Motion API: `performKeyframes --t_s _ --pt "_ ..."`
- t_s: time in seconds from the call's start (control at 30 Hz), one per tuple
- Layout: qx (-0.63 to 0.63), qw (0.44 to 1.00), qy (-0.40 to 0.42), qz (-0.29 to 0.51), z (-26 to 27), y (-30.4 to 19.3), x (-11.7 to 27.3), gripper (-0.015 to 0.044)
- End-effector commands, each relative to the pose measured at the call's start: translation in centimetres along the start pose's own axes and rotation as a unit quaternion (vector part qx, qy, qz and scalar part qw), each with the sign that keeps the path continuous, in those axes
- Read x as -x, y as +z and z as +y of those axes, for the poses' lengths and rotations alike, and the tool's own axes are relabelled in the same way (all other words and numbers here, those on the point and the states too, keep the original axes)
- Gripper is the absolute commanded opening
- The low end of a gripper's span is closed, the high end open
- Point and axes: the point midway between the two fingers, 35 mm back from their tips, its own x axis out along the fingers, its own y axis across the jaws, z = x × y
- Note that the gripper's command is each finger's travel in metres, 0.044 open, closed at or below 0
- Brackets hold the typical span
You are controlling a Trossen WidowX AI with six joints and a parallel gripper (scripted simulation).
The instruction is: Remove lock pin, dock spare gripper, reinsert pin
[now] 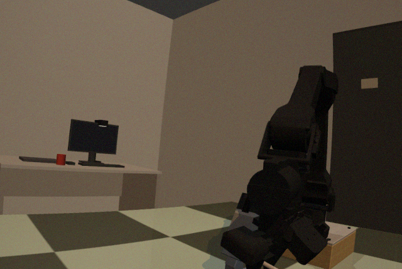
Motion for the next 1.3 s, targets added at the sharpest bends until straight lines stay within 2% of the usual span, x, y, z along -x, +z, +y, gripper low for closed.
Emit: performKeyframes --t_s 0.0,1.27 --pt "-0.001 1.0 -0.001 0.0 0.0 0.3 0.7 0.02" --pt "0.017 1.0 0.015 0.016 1.3 4.0 8.5 0.02"
